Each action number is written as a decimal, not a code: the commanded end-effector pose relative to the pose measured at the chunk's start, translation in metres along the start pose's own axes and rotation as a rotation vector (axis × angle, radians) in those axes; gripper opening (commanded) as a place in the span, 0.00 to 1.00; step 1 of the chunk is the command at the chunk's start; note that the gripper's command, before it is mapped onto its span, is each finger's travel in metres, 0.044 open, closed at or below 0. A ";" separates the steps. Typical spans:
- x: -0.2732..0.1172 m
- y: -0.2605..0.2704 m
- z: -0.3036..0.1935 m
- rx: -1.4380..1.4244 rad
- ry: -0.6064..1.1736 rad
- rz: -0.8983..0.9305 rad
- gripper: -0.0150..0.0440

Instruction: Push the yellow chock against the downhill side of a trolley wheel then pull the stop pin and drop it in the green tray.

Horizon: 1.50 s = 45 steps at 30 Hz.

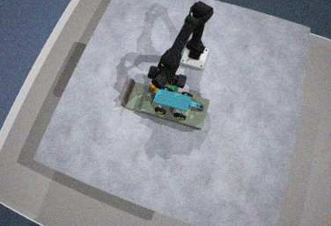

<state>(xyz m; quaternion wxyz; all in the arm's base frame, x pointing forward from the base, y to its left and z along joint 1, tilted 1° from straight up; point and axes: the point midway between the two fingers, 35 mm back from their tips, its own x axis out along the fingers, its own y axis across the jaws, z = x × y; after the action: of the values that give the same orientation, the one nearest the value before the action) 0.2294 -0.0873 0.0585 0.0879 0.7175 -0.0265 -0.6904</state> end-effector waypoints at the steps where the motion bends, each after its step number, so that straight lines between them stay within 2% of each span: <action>1: 0.002 -0.002 0.001 0.003 -0.005 0.002 0.58; 45: 0.008 -0.019 -0.001 0.003 -0.004 0.000 0.58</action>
<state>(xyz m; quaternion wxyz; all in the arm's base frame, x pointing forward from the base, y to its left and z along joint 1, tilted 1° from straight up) 0.2309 -0.0706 0.0498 0.0875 0.7184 -0.0261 -0.6897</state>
